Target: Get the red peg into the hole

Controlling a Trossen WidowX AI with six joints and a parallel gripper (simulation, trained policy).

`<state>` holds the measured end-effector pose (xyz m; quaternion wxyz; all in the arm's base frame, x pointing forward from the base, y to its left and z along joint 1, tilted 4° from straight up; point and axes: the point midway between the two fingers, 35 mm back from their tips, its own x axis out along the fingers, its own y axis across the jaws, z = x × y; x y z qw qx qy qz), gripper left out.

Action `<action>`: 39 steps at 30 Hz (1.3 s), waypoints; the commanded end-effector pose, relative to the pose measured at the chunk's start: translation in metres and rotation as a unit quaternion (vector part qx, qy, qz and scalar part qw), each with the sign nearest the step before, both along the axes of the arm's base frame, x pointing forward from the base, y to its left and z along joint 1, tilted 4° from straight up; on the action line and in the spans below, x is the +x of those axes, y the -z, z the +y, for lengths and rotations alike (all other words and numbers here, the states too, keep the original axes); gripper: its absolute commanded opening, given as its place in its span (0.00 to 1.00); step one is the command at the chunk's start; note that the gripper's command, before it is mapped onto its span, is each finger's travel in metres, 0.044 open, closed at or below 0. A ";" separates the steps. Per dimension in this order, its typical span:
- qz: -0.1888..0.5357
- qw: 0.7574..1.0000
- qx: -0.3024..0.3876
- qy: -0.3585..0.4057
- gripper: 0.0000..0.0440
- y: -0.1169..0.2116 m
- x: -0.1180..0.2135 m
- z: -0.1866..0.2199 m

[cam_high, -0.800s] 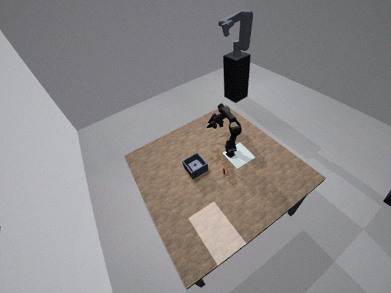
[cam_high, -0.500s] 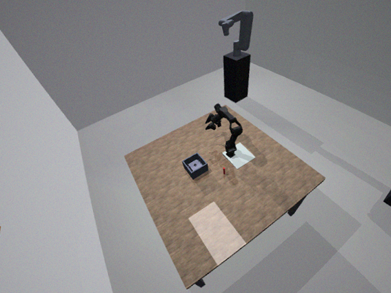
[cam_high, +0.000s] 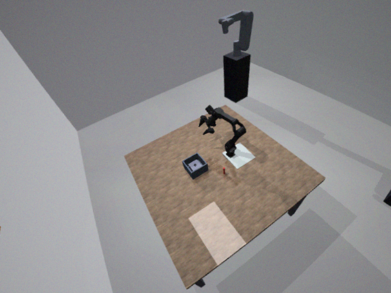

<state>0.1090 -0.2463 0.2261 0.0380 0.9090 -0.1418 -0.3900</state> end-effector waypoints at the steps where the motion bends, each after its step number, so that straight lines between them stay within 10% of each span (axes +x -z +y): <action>1: 0.029 0.997 -0.042 -0.064 1.00 -0.010 0.019 0.013; 19: 0.105 0.924 -0.192 -0.315 1.00 -0.041 0.081 0.089; 39: 0.141 0.740 -0.310 -0.580 0.97 -0.056 0.100 0.205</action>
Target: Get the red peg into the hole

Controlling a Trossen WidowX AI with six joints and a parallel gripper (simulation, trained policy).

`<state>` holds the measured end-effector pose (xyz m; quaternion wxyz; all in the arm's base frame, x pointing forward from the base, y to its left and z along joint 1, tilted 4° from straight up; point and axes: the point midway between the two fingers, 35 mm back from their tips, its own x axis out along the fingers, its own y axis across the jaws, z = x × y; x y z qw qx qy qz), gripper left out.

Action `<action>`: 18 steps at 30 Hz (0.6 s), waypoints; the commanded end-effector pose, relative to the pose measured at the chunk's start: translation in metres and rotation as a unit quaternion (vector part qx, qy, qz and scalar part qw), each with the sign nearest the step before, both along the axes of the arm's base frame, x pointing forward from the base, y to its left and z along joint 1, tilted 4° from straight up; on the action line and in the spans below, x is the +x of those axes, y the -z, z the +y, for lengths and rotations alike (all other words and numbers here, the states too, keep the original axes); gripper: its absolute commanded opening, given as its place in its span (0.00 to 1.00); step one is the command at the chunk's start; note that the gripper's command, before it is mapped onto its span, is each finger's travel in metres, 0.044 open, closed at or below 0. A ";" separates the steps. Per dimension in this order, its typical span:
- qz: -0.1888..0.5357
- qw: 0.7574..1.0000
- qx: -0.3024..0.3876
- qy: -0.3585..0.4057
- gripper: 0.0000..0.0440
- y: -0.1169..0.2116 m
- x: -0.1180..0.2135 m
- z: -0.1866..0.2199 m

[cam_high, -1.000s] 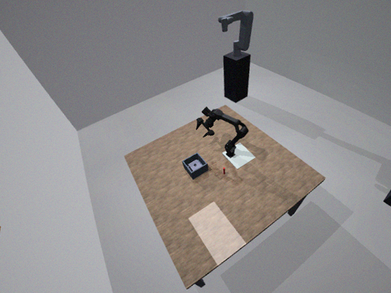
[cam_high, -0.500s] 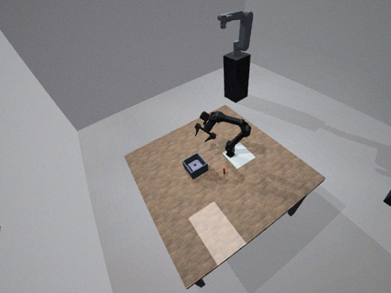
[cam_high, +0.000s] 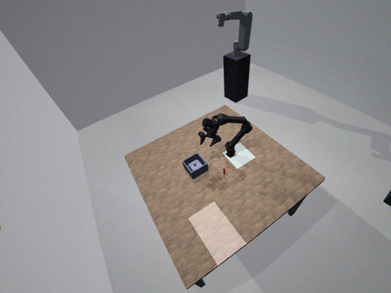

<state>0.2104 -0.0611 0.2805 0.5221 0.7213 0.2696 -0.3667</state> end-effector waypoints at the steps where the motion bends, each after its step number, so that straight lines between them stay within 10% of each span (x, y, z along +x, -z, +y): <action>1: 0.016 0.997 -0.029 -0.072 0.97 -0.001 -0.001 0.025; 18: 0.133 0.948 -0.093 -0.272 1.00 0.056 -0.013 0.104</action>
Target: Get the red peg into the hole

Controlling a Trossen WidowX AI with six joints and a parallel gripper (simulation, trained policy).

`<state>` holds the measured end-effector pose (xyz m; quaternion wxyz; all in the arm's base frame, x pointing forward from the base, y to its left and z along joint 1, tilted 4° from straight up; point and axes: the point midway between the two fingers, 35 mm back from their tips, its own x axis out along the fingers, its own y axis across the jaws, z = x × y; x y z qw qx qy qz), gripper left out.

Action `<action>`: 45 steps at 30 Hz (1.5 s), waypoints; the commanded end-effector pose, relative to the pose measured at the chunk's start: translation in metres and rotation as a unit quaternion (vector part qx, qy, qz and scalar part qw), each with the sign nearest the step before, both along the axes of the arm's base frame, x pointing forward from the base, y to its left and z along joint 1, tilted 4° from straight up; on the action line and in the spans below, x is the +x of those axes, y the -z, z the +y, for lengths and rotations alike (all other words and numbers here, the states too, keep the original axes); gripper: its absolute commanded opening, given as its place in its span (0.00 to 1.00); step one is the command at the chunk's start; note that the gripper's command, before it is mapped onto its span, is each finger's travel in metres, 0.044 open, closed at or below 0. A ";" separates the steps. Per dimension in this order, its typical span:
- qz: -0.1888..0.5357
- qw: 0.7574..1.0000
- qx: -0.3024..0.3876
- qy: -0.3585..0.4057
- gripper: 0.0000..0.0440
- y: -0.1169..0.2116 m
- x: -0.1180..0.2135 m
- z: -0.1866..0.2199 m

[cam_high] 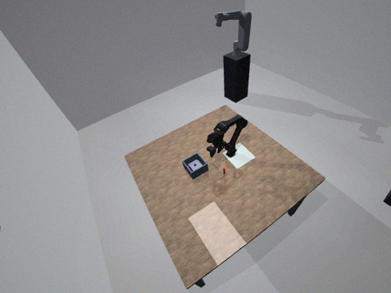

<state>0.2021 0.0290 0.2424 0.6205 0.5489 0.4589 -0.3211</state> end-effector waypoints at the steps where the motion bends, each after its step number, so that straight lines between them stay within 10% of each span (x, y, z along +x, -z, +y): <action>1: 0.038 0.998 -0.023 -0.037 1.00 0.024 -0.005 0.017; 32: 0.068 0.984 -0.083 -0.143 0.98 0.190 -0.013 0.083; 45: 0.092 0.985 -0.052 -0.139 0.27 0.202 -0.018 0.083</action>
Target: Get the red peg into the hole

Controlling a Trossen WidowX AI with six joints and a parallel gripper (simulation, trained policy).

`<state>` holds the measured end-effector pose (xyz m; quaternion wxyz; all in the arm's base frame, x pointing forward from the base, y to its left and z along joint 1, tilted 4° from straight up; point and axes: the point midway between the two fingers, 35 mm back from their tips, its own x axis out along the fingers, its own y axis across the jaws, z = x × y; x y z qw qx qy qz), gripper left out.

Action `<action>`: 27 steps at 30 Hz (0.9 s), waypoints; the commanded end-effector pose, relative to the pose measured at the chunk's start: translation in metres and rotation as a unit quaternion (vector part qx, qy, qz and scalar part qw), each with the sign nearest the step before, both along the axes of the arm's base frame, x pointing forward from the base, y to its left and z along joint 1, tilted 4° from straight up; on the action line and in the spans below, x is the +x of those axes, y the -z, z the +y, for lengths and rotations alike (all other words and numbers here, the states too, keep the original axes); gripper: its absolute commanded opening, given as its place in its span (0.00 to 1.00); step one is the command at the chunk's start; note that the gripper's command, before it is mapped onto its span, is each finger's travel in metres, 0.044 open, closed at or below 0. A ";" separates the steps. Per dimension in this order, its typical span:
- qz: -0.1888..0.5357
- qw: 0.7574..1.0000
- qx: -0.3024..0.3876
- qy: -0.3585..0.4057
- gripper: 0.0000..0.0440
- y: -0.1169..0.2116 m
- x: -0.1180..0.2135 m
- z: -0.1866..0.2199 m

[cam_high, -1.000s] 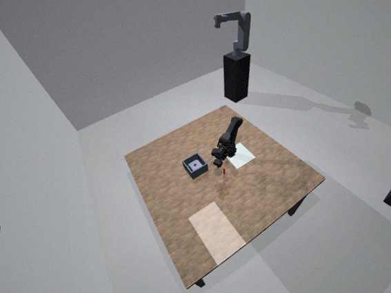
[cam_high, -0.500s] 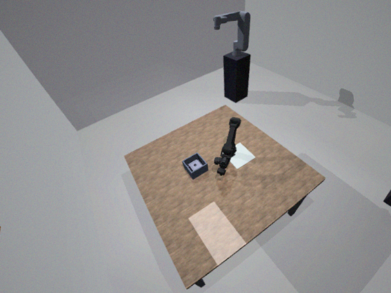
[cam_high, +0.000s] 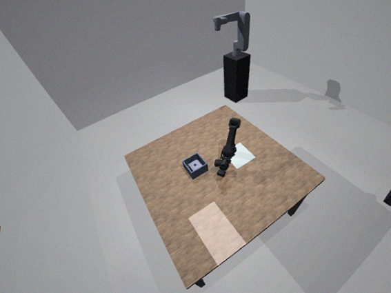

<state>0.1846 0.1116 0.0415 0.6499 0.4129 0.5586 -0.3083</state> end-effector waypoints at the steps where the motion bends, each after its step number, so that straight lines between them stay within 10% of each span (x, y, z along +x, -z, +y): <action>1: 0.011 1.000 0.012 -0.005 0.21 0.001 -0.001 0.001; 5: 0.020 1.000 0.021 -0.010 0.00 0.001 -0.002 0.000; 27: -0.080 0.994 -0.047 -0.054 0.00 -0.074 0.043 -0.037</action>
